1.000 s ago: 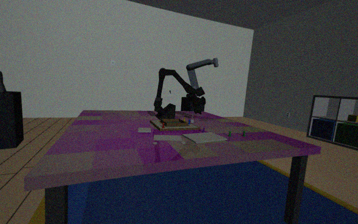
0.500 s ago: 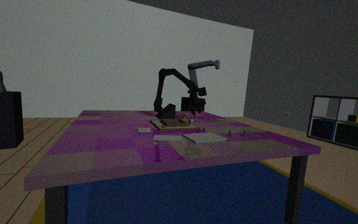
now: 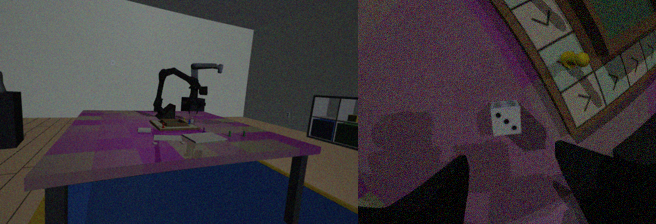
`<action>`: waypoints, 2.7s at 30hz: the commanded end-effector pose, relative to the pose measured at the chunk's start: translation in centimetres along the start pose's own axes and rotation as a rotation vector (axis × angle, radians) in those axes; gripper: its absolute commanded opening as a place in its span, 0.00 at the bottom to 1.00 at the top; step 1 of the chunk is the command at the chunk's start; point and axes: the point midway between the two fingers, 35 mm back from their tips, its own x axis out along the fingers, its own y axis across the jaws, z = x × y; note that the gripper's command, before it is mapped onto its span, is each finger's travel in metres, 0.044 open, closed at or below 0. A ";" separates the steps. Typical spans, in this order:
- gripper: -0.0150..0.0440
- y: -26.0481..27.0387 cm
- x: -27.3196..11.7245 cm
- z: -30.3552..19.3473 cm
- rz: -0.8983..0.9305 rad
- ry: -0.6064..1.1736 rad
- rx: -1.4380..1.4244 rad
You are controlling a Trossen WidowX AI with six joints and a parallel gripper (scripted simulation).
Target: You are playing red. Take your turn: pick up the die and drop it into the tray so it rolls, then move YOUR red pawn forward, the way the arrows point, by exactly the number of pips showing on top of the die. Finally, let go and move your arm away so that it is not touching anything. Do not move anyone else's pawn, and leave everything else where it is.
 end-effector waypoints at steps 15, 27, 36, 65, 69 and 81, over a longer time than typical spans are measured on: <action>0.72 -0.1 2.9 0.4 -0.015 -0.017 0.044; 0.72 -0.1 4.0 0.5 -0.015 -0.017 0.044; 0.72 -0.1 5.5 0.5 -0.016 -0.018 0.045; 0.25 0.4 2.9 0.6 -0.014 -0.017 0.044; 0.25 0.5 0.5 0.6 -0.013 -0.016 0.044; 0.25 -0.2 -6.1 0.3 -0.015 -0.015 0.043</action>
